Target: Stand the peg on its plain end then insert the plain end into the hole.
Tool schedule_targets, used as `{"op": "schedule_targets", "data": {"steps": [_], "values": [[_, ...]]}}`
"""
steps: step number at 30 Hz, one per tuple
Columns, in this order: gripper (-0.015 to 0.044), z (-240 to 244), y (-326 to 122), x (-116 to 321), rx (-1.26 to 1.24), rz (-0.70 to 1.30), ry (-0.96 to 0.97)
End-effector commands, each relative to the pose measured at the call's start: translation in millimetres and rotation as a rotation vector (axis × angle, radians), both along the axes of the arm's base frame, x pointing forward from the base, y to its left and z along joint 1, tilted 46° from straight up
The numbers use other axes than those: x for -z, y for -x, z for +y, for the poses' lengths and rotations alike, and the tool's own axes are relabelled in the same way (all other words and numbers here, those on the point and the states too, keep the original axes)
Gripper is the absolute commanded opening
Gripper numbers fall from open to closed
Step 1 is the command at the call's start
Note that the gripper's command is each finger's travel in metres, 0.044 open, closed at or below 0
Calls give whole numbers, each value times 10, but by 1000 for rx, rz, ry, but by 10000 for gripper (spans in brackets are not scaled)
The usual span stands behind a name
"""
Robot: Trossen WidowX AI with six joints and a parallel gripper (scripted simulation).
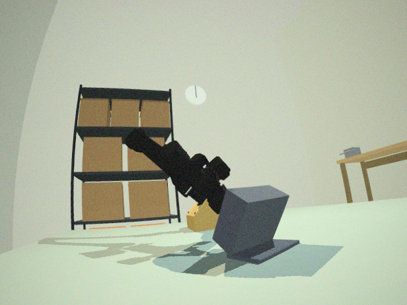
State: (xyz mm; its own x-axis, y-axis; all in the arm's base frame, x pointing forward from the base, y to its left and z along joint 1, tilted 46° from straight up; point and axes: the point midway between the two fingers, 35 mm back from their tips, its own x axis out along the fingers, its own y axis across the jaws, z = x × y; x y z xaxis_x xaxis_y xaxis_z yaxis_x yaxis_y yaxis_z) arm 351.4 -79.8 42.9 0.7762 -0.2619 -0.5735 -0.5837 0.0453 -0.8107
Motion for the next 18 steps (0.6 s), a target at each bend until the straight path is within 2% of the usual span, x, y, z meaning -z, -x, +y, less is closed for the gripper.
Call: {"op": "schedule_targets", "data": {"steps": [1, 18], "values": [[0, -4, -28, 2, -2, -3, 0], [0, -23, -84, 54, -2, -3, 1]]}}
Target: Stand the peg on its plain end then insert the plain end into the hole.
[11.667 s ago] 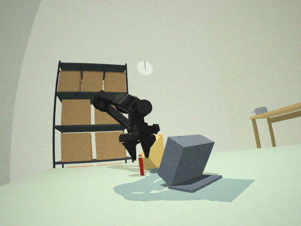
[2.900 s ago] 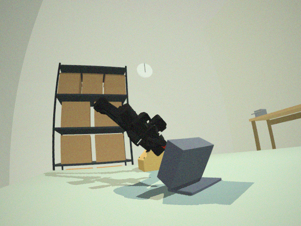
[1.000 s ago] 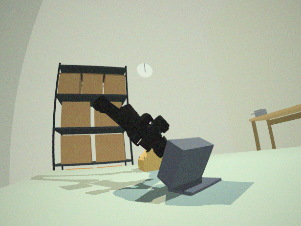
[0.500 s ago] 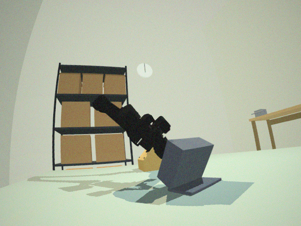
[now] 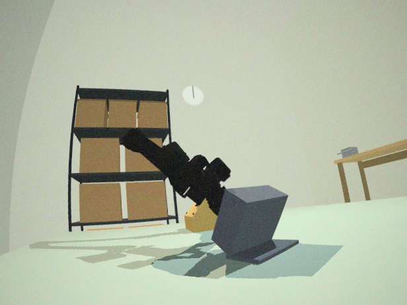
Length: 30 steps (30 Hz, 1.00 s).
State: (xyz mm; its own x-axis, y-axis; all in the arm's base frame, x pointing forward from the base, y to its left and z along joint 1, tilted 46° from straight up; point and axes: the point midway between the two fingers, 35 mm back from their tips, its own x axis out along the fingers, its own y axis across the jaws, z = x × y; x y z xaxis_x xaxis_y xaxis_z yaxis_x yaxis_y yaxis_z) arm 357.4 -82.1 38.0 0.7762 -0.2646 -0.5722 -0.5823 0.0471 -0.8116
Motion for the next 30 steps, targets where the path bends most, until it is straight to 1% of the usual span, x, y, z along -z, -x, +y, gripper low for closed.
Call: {"op": "schedule_targets", "data": {"steps": [1, 30], "values": [[0, -1, -28, 9, -5, -2, 0], [0, -29, -131, 79, -5, -2, 0]]}}
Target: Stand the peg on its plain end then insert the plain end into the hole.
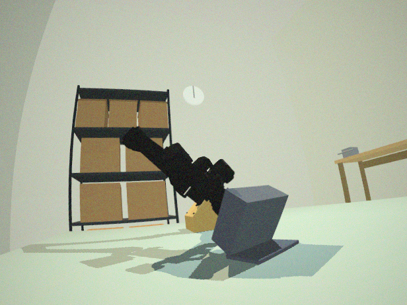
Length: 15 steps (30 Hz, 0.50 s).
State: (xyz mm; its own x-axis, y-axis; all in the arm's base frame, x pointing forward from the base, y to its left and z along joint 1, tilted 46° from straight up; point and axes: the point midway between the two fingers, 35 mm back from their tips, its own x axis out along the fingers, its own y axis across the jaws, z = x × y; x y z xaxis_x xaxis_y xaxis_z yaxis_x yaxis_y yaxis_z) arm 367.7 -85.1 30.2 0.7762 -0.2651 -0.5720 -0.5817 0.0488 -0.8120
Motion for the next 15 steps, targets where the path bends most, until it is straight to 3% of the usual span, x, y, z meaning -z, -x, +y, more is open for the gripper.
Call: {"op": "schedule_targets", "data": {"steps": [1, 14, 15], "values": [[0, 1, -30, 1, -6, -1, 2], [0, -3, -17, 9, 0, 1, 0], [26, -3, -17, 9, 0, 1, 0]]}}
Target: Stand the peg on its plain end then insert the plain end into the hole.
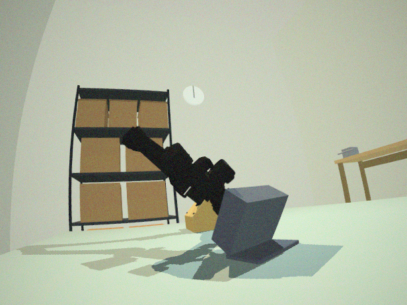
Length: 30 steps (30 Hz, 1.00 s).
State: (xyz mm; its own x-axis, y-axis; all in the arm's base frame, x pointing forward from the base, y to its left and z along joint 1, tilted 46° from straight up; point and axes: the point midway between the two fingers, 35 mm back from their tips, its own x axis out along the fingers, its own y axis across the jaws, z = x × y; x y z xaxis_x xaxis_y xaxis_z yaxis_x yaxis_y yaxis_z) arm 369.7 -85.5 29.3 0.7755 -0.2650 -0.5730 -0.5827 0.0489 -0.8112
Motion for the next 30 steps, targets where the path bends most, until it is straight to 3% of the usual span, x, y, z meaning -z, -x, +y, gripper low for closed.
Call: {"op": "schedule_targets", "data": {"steps": [1, 16, 30], "values": [[52, 0, 3, 0, 0, 0, 0], [440, 6, 16, -17, 0, 0, 0], [440, 38, 91, -109, -2, -1, 0]]}}
